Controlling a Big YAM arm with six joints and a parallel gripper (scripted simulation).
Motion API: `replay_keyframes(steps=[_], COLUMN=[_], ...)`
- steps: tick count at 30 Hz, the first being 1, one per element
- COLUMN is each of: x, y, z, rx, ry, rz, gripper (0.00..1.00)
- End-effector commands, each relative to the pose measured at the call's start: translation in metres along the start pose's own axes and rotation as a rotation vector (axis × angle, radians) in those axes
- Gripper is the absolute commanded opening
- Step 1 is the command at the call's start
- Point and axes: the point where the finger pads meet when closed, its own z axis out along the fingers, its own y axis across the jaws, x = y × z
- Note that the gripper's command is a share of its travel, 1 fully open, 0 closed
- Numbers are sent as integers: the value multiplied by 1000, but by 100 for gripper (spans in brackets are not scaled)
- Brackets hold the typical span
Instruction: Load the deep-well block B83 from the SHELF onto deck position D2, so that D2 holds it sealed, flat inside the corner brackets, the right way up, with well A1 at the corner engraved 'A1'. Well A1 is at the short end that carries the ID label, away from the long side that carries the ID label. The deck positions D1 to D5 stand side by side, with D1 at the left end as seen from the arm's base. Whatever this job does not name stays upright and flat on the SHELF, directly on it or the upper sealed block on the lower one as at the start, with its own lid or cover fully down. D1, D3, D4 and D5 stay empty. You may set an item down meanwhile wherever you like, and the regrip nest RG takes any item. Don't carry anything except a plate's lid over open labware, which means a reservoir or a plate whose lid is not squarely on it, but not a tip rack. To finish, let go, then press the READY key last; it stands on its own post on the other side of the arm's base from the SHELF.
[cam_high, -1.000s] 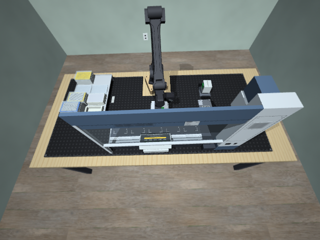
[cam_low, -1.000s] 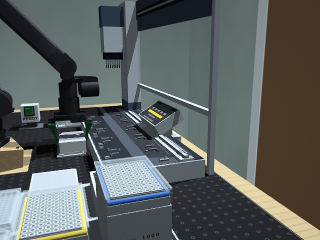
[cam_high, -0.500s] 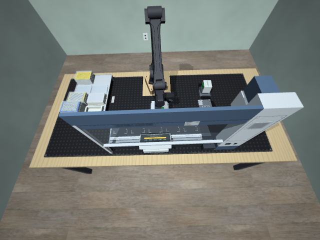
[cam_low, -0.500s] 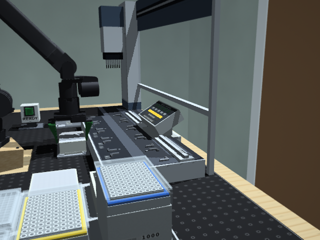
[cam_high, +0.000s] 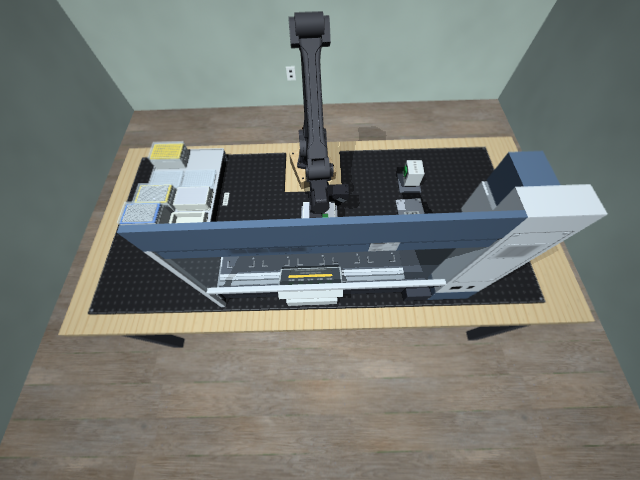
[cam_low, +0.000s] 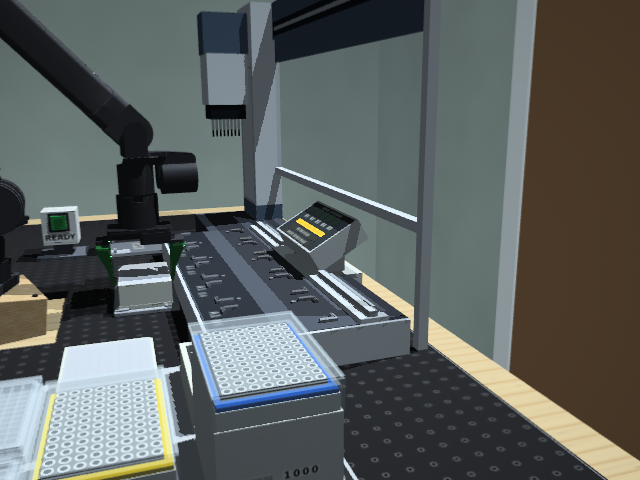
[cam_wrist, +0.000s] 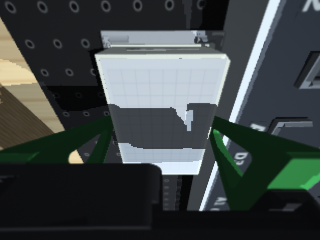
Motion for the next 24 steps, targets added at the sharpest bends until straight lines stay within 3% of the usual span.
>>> replay_keyframes(steps=[1,20,21,24], x=[-5,-2,-1,-1], y=[-25,-26,-24,-25], z=[-23,-51,-48,-58], rx=[61,66,45,67], ry=[-6,-5,-3,-4], rz=[-1,0,0,0], gripper=[100,100,100,100])
